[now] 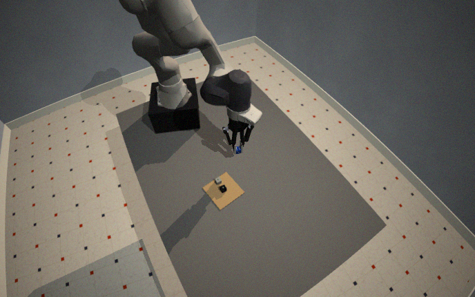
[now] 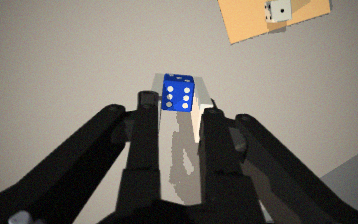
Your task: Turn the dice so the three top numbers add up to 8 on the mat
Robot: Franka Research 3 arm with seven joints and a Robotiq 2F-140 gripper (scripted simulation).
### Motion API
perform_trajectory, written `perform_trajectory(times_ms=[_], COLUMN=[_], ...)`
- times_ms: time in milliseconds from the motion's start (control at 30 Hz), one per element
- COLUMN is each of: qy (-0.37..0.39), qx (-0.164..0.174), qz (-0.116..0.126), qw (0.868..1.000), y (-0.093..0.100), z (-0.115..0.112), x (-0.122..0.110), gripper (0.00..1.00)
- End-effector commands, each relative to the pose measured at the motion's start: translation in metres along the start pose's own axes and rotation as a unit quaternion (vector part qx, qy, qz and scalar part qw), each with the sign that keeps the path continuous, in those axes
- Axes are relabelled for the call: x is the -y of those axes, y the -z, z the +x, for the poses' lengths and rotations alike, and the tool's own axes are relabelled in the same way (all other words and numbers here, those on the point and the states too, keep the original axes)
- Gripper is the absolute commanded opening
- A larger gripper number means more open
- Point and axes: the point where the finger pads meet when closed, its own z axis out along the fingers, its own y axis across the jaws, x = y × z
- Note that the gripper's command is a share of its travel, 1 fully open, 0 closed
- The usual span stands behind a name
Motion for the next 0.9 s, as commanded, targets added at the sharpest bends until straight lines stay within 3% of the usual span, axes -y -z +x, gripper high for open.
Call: perform_trajectory(times_ms=[0,33,100,133,167,367,500,767,867], qy=[0.028,0.038,0.075,0.075,0.093,0.093,0.125,0.152,0.153], qx=[0.007,0.007,0.007,0.007,0.007,0.007,0.007,0.007,0.007], qz=[-0.003,-0.004,-0.005,-0.005,-0.004,-0.004,-0.004,-0.002,-0.002], qw=[1.000,0.999,0.997,0.997,0.996,0.996,0.992,0.988,0.988], y=[-0.001,0.000,0.000,0.000,0.001,0.001,0.001,0.002,0.002], z=[0.007,0.023,0.075,0.075,0.100,0.100,0.142,0.174,0.175], x=[-0.004,-0.008,-0.026,-0.026,-0.037,-0.037,-0.061,-0.083,-0.084], gripper=[0.13,0.13,0.13,0.13,0.13,0.13,0.13,0.13,0.13])
